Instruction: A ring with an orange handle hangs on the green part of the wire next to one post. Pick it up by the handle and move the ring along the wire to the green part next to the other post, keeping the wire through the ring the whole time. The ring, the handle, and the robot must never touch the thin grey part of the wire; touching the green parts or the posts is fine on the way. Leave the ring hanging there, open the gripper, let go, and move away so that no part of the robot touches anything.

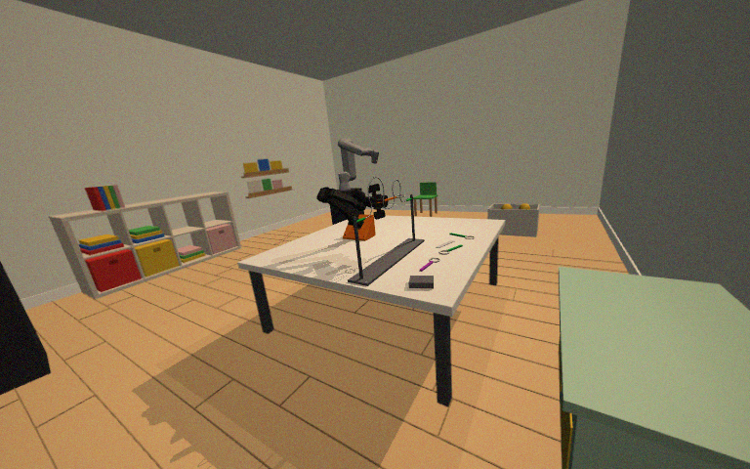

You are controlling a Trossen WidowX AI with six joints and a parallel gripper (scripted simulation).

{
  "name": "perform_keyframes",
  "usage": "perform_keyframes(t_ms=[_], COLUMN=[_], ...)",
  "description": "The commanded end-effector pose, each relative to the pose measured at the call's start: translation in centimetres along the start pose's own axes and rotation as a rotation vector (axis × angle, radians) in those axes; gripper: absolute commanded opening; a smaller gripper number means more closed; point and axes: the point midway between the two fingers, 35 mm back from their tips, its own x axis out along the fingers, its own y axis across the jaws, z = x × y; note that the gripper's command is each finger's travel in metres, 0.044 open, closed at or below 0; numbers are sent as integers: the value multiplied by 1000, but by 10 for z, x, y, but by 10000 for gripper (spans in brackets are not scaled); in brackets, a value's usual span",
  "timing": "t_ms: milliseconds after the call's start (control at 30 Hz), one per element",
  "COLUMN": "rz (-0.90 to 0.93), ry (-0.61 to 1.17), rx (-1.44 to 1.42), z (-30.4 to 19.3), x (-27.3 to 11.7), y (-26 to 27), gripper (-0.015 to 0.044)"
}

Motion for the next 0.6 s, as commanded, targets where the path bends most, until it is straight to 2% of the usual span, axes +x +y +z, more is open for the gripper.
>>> perform_keyframes(t_ms=[0,267,567], rz=[57,141,224], ry=[13,34,-23], rx=[89,240,444], z=[1,6,17], x=[-3,-9,-8], y=[18,43,75], gripper=[-150,-150,-150])
